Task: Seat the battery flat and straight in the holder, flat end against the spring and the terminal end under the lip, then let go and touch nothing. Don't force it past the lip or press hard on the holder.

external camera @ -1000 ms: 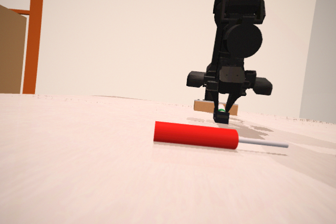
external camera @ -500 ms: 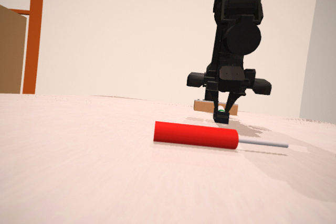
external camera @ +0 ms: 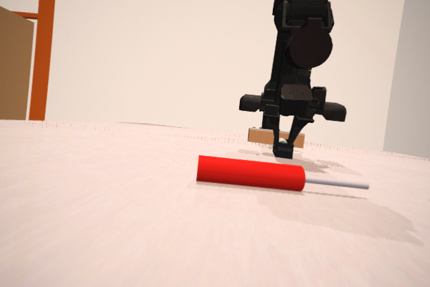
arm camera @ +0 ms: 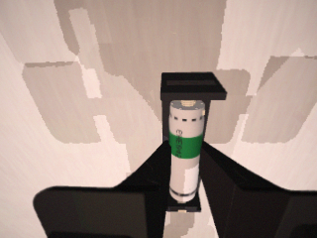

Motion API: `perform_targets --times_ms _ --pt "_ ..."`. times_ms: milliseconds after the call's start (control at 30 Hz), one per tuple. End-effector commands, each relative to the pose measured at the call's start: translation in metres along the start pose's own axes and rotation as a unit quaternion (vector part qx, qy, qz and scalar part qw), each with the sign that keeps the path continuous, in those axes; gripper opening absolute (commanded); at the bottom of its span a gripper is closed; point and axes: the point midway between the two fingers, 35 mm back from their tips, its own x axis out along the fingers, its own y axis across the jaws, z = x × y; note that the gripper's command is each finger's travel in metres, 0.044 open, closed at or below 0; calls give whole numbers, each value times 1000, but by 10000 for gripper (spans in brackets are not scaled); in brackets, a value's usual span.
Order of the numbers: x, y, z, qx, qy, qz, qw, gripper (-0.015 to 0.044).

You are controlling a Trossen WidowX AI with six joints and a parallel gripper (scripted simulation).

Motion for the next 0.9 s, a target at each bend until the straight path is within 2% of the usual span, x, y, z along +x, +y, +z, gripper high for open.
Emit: perform_targets --times_ms 0,867 --pt "0 0 3 1 -15 -2 1000 60" --pt "4 0 -4 2 -57 0 998 60"
